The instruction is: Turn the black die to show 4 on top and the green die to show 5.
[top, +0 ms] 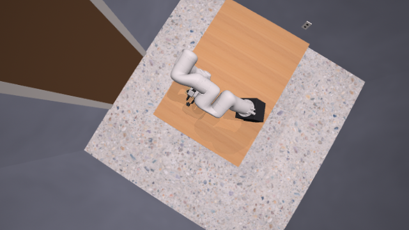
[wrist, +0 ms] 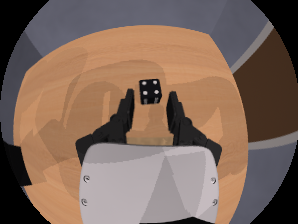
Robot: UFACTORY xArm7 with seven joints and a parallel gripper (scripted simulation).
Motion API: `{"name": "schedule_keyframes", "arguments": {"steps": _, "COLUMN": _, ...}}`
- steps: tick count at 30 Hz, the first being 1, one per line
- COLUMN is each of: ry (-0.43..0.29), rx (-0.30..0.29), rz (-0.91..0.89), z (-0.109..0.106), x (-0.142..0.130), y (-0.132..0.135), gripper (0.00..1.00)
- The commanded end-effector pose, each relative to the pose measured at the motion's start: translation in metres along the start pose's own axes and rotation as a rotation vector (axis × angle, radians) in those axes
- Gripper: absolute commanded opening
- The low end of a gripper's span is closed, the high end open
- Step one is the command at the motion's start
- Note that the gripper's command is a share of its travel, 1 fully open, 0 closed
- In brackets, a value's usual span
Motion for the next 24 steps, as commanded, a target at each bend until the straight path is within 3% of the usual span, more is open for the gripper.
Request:
{"name": "schedule_keyframes", "arguments": {"steps": 1, "ry": 0.001, "rx": 0.000, "rz": -0.001, "z": -0.002, "x": 0.000, "y": 0.001, "gripper": 0.47}}
{"name": "schedule_keyframes", "arguments": {"steps": 9, "ry": 0.001, "rx": 0.000, "rz": -0.001, "z": -0.006, "x": 0.006, "y": 0.001, "gripper": 0.47}}
{"name": "schedule_keyframes", "arguments": {"steps": 24, "ry": 0.001, "rx": 0.000, "rz": -0.001, "z": -0.029, "x": 0.050, "y": 0.003, "gripper": 0.47}}
Point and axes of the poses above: the point where the finger pads meet when closed, its own z axis out along the fingers, its own y axis across the jaws, x = y × z, the point moved 9 cm from there along -z, back along the fingers, and after that the axes turned 3 degrees about -z, right-handed, at the moved point
